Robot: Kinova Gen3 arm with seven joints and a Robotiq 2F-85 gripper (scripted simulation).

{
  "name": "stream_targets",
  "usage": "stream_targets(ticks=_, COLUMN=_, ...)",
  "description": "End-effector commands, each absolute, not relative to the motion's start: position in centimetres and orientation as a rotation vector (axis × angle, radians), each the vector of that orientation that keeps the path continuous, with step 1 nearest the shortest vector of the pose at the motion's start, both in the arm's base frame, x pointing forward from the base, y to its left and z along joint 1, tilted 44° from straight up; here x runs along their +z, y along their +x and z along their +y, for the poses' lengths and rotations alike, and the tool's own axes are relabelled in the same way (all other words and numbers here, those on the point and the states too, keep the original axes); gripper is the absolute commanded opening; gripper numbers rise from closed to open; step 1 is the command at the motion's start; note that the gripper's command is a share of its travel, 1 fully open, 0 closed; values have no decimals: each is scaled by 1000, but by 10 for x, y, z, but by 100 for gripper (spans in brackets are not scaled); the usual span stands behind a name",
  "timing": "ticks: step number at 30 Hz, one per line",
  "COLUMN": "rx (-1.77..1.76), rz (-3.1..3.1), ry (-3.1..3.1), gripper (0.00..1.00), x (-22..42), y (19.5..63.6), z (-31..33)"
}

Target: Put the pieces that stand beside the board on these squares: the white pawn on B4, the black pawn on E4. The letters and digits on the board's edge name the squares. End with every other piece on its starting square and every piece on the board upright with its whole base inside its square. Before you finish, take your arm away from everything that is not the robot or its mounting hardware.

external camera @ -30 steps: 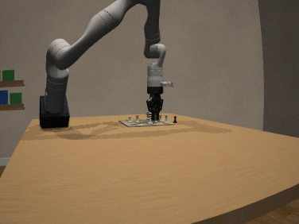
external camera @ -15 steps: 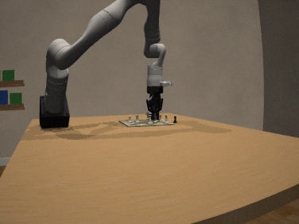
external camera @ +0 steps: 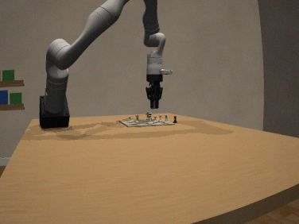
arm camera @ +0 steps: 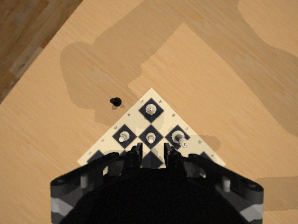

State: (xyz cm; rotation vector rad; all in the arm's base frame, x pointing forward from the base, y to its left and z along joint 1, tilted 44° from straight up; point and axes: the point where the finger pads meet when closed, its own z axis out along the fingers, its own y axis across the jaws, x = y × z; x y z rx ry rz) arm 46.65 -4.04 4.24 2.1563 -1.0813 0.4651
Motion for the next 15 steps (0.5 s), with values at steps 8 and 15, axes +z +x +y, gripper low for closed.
stream_targets(ticks=8, rx=479, rz=-1082, ry=2167, gripper=34, x=66, y=470, z=-16)
stream_targets(ticks=15, rx=479, rz=-1082, ry=2167, gripper=100, x=66, y=470, z=-16)
